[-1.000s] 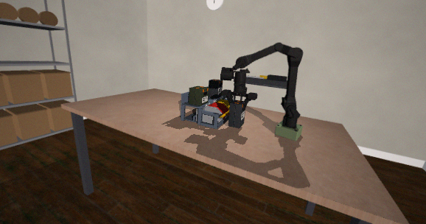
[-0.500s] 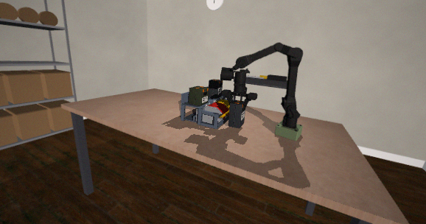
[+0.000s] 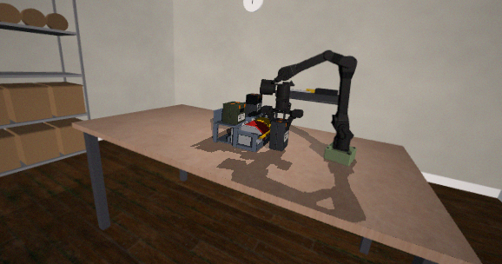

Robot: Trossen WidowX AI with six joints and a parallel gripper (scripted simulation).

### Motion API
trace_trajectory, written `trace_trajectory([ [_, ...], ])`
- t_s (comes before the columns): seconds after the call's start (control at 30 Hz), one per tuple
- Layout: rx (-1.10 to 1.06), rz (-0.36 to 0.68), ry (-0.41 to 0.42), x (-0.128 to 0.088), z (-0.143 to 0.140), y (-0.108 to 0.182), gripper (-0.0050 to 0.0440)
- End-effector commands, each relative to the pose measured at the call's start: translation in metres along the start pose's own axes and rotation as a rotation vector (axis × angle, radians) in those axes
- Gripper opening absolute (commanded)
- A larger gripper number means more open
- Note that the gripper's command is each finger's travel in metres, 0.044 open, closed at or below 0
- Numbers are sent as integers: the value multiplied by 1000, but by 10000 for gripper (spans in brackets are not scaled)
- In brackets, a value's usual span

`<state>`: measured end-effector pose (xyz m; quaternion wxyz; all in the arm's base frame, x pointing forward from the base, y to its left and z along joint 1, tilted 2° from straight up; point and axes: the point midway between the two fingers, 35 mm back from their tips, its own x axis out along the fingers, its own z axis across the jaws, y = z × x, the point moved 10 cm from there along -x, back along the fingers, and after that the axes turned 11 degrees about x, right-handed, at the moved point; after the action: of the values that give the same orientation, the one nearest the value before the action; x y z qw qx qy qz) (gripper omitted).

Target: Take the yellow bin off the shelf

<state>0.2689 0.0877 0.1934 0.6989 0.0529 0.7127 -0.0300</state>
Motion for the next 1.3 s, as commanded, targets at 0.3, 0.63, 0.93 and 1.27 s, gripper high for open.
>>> trace_trajectory([
  [0.3, -8, 24, -54, -16, -2, -1, 0],
  [0.63, -8, 24, -54, -16, -2, -1, 0],
  [0.93, -8, 24, -54, -16, -2, -1, 0],
  [1.27, -8, 24, -54, -16, -3, -1, 0],
])
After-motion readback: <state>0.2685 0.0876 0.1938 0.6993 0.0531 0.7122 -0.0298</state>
